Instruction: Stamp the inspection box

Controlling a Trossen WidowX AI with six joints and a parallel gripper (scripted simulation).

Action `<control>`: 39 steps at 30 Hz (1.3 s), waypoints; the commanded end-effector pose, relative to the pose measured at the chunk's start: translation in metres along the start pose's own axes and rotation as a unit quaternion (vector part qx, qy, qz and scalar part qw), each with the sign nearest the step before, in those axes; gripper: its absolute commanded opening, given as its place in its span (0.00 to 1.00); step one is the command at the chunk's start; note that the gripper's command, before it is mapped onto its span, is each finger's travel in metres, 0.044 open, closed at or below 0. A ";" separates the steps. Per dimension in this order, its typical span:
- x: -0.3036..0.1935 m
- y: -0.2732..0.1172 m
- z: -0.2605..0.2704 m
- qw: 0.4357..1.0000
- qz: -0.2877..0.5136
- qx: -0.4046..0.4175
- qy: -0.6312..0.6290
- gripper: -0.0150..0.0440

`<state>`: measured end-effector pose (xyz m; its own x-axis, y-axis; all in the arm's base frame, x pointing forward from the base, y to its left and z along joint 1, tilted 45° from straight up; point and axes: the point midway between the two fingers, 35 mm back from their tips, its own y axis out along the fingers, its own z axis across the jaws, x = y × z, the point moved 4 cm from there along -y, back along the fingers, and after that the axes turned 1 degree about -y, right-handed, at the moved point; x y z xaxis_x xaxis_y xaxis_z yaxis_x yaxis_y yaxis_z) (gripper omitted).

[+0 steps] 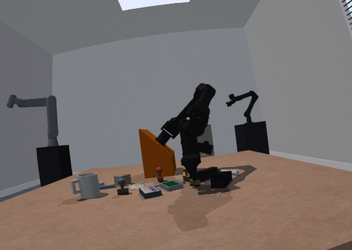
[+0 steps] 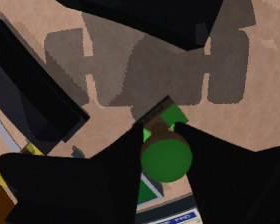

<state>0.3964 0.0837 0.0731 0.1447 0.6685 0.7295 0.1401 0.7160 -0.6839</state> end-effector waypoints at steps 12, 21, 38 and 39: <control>-0.001 0.005 0.001 1.000 0.000 0.002 0.001 0.57; -0.002 -0.035 -0.003 1.000 0.005 0.002 0.002 0.68; 0.000 -0.112 0.003 1.000 0.004 0.003 0.005 0.68; 0.000 -0.112 0.003 1.000 0.004 0.003 0.005 0.68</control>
<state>0.3785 0.0052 0.1461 0.1616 0.6740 0.7208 0.1319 0.7091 -0.6926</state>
